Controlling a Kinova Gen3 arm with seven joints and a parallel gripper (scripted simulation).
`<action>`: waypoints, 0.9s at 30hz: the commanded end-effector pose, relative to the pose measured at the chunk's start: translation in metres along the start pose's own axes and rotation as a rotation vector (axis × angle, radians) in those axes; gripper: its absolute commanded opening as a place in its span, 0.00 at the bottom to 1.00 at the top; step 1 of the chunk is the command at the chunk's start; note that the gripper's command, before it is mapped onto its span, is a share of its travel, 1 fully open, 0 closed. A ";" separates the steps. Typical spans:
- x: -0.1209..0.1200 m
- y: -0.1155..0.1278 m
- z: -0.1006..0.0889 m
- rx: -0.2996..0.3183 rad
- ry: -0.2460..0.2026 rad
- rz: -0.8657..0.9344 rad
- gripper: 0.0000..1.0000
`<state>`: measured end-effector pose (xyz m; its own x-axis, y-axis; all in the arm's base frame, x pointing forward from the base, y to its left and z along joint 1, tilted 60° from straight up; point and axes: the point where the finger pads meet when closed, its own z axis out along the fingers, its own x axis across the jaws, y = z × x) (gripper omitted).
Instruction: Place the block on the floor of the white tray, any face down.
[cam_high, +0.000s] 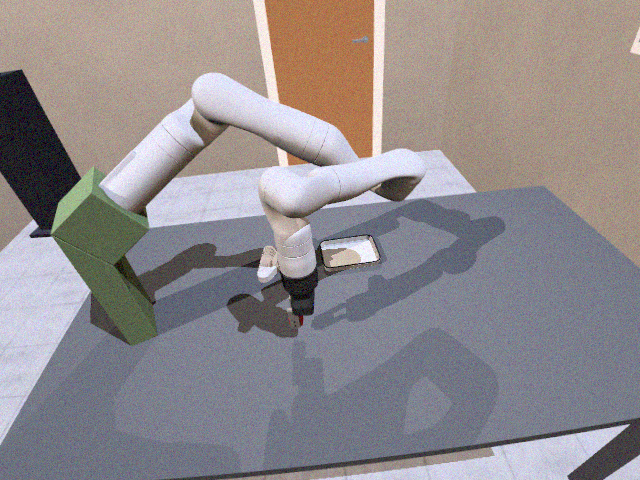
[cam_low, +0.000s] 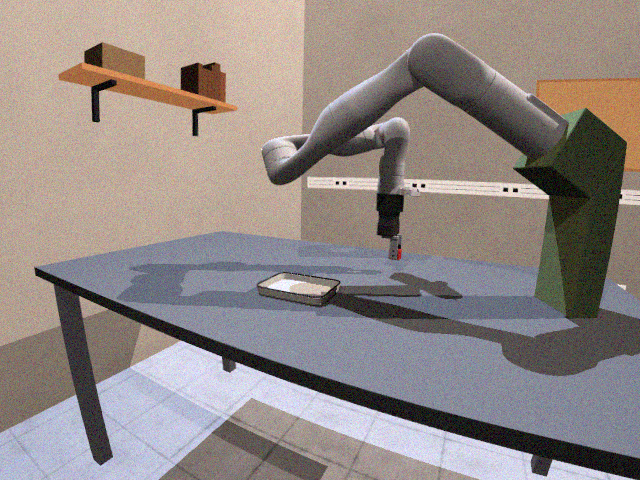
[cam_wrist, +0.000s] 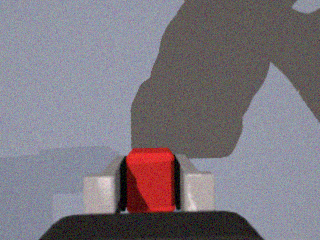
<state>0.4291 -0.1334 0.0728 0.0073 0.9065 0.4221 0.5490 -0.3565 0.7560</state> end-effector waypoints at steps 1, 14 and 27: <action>0.001 0.001 0.000 -0.001 -0.001 0.000 0.00; 0.039 0.019 -0.001 -0.001 -0.001 0.000 0.00; 0.117 0.056 0.000 -0.001 -0.001 0.000 0.00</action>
<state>0.4529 -0.0643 0.1440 -0.0015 0.9035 0.4286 0.5398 -0.3600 0.7609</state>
